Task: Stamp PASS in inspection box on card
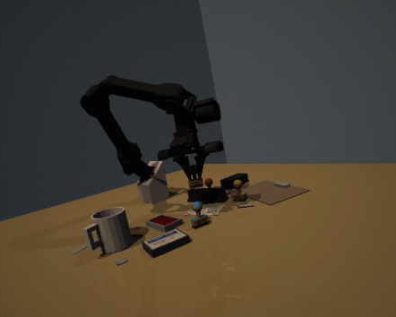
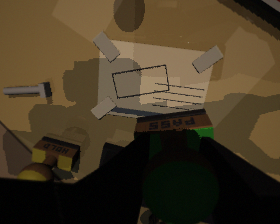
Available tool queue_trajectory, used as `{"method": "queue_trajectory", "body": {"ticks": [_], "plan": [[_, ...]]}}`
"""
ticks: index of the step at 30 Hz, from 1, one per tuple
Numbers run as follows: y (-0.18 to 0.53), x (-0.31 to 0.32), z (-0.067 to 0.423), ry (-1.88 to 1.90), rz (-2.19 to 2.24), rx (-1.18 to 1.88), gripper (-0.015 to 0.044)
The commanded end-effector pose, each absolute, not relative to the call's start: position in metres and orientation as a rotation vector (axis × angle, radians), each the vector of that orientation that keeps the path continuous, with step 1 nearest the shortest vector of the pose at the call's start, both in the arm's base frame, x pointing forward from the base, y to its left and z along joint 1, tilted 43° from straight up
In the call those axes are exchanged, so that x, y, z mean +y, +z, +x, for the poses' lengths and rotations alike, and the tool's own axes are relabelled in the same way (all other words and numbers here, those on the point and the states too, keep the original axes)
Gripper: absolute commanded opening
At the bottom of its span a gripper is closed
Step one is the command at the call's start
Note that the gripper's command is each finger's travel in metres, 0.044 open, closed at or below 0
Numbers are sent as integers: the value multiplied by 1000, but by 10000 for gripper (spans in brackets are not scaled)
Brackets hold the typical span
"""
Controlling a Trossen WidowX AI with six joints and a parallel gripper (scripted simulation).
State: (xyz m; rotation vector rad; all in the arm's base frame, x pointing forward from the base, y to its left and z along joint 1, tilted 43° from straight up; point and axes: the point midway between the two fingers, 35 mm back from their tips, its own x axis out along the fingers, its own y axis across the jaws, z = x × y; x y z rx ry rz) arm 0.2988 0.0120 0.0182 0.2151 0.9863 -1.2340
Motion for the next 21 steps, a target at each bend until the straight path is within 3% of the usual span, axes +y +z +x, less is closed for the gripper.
{"method": "queue_trajectory", "body": {"ticks": [1, 21], "plan": [[22, 10, 278, -1237, 215, 990, 0], [29, -5, 199, -1242, 214, 990, 0]]}}
